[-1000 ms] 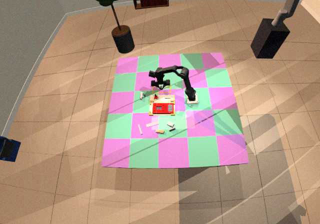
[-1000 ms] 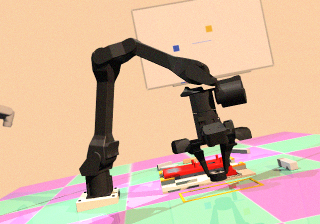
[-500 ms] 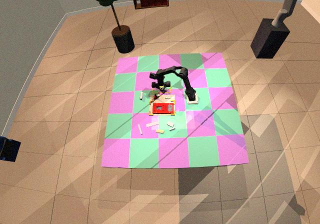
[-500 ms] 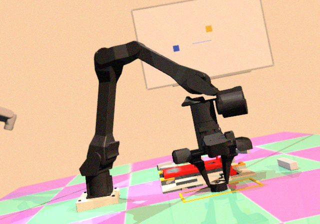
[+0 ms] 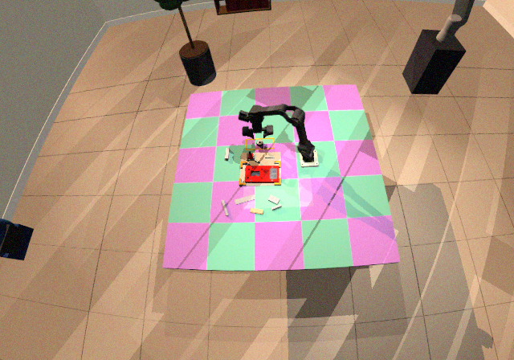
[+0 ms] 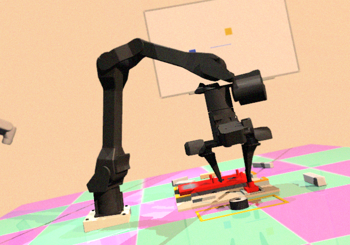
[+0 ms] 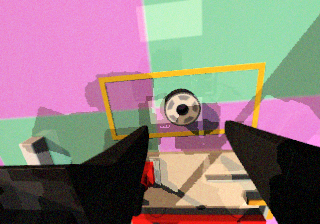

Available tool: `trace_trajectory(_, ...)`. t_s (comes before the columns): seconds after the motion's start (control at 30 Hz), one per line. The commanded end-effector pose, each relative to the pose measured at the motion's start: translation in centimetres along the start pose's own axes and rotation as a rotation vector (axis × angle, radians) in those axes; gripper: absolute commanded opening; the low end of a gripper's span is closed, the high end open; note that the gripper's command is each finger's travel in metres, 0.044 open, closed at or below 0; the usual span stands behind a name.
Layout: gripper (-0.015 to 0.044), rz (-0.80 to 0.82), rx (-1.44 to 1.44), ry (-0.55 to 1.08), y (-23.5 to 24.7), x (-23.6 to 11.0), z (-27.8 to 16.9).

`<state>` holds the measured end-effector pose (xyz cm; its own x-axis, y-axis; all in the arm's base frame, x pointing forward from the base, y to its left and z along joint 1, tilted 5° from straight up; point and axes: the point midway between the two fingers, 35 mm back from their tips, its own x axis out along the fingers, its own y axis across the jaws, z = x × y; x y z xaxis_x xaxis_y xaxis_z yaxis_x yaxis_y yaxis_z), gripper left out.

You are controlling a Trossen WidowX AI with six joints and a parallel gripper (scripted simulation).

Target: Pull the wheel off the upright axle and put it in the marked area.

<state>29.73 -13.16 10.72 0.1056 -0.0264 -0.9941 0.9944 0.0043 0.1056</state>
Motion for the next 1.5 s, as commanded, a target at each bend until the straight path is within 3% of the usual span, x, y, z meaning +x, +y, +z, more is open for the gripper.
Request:
trace_trajectory(0.0, 0.0326, 0.000, 0.000, 0.000, -0.1, -0.1, -0.1)
trace_trajectory(0.17, 0.0440, -0.002, -0.002, 0.003, -3.6, -2.9, -1.5)
trace_trajectory(0.4, 0.0440, -0.006, -0.005, 0.006, -8.2, -5.5, -3.6)
trace_trajectory(1.47, 0.0440, -0.006, -0.005, 0.006, -8.2, -5.5, -3.6)
